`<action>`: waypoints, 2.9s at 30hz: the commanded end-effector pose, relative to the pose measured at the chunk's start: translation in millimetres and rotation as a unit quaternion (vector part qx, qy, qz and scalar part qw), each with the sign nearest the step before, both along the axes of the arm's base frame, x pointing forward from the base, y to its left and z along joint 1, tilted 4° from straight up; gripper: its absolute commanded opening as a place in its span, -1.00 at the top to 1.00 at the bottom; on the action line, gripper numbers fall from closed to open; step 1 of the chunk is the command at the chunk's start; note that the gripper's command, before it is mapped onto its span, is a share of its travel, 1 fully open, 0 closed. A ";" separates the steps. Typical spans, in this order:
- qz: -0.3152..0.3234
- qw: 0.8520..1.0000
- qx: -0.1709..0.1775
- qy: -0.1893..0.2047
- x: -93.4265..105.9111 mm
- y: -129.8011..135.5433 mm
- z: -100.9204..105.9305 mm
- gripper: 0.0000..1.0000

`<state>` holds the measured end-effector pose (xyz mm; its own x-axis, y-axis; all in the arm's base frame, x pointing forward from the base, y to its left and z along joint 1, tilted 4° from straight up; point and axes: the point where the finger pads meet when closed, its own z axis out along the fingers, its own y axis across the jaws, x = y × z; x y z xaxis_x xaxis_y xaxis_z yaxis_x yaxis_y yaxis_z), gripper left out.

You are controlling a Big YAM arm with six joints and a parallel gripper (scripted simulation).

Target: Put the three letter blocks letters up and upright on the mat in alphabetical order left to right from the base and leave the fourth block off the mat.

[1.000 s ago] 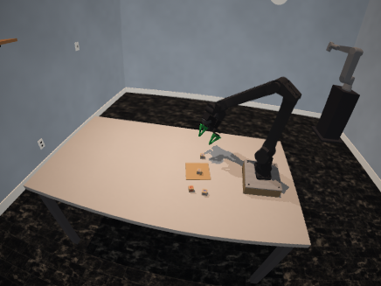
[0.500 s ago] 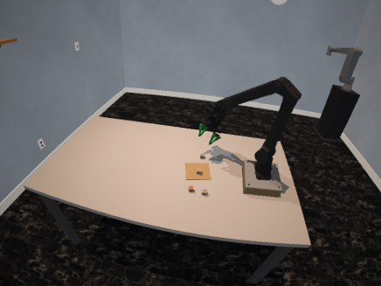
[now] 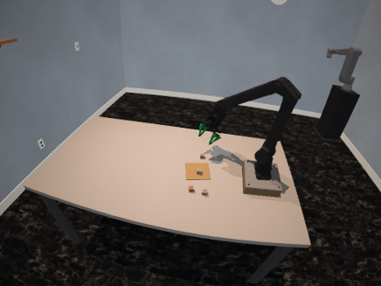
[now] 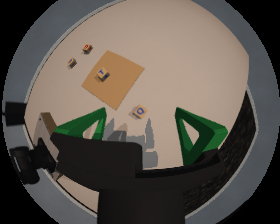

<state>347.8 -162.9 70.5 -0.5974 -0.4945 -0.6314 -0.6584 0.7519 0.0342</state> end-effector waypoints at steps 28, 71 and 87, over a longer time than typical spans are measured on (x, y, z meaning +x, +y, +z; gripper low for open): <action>-0.191 0.958 0.073 0.200 46.3 64.4 12.6 -1.00; -0.596 0.704 0.093 0.375 74.8 208.5 33.9 -1.00; -0.710 0.594 0.102 0.363 70.6 256.0 42.1 -1.00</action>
<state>401.9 87.1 97.6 -0.5537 0.8269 0.0977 0.8320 0.5447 0.1054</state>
